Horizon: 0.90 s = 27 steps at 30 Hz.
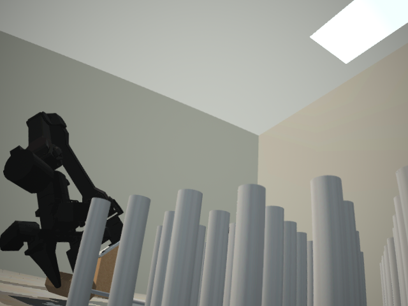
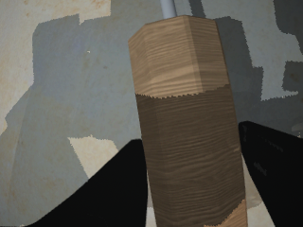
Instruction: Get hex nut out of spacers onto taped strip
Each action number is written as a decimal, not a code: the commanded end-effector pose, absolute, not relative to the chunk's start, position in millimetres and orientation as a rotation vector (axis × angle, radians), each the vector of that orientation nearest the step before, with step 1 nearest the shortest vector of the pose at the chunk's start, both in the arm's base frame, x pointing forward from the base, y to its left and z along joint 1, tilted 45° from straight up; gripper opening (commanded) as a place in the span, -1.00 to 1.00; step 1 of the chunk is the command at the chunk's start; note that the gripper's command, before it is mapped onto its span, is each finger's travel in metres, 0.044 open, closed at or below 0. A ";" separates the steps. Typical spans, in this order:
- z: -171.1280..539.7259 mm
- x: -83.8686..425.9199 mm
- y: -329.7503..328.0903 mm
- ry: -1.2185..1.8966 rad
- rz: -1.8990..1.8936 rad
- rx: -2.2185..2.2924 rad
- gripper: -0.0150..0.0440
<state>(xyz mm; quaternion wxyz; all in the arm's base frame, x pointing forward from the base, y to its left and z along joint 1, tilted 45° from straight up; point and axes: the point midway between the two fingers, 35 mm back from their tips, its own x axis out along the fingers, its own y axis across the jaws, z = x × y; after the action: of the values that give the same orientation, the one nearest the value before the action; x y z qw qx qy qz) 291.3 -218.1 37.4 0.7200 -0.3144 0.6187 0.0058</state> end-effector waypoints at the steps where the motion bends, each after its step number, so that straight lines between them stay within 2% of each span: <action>1: 43.2 294.2 -214.7 1.359 0.006 -0.695 -0.49; 10: 48.5 292.2 -211.4 1.358 0.005 -0.696 -0.49; 21: 65.7 257.0 -212.0 1.362 0.009 -0.700 -0.49; 27: 79.4 264.5 -198.3 1.362 0.012 -0.696 -0.49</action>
<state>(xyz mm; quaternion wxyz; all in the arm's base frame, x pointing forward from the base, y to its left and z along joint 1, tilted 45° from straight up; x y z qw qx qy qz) 259.3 -207.1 67.6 0.7176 -0.3129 0.6222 0.0063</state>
